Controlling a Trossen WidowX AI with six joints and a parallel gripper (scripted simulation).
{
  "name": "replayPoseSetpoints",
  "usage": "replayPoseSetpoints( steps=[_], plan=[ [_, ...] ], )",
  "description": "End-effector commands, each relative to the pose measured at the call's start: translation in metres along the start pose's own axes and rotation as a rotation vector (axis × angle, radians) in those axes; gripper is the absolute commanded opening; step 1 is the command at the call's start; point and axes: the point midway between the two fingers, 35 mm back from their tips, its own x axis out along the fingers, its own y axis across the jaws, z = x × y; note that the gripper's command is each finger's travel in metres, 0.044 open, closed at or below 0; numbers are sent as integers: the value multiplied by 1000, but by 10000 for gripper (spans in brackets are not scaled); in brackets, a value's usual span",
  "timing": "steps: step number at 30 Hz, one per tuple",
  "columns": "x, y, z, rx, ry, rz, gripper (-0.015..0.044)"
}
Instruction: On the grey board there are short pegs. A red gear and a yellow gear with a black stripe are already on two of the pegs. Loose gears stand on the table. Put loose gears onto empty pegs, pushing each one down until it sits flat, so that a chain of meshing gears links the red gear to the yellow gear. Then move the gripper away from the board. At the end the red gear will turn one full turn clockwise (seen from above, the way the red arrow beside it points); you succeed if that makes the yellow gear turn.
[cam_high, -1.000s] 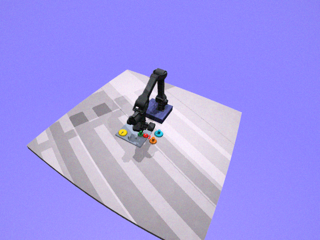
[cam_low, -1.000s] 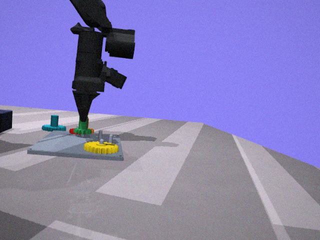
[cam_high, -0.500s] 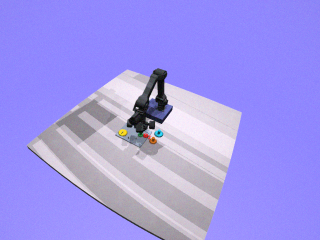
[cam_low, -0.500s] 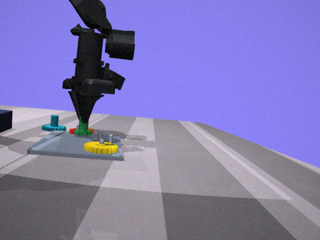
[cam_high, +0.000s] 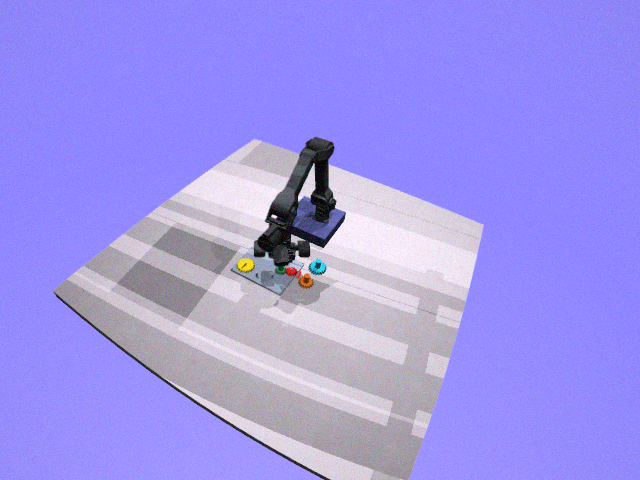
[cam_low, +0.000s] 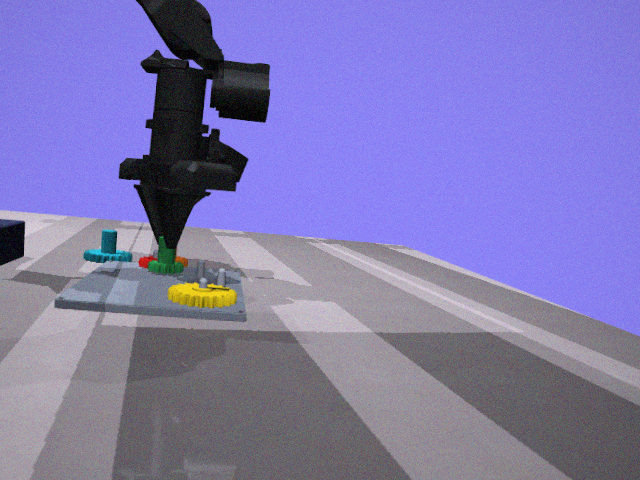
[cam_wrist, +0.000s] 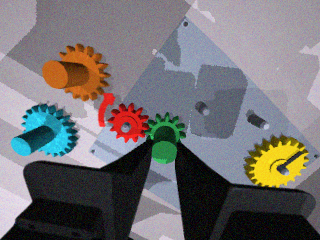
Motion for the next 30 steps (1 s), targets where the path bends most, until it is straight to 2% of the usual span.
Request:
replayPoseSetpoints(
  steps=[1,5,10,11,15,21,24,30],
  plan=[
    [1,0,0,75,-1,0,0],
    [1,1,0,179,-1,0,0],
    [-3,0,1,180,-1,0,131],
    [-3,0,1,180,-1,0,140],
    [-8,0,1,180,-1,0,140],
    [-43,0,1,180,-1,0,140],
    [-48,0,1,180,-1,0,140],
    [-41,47,31,426,-4,3,298]
  ],
)
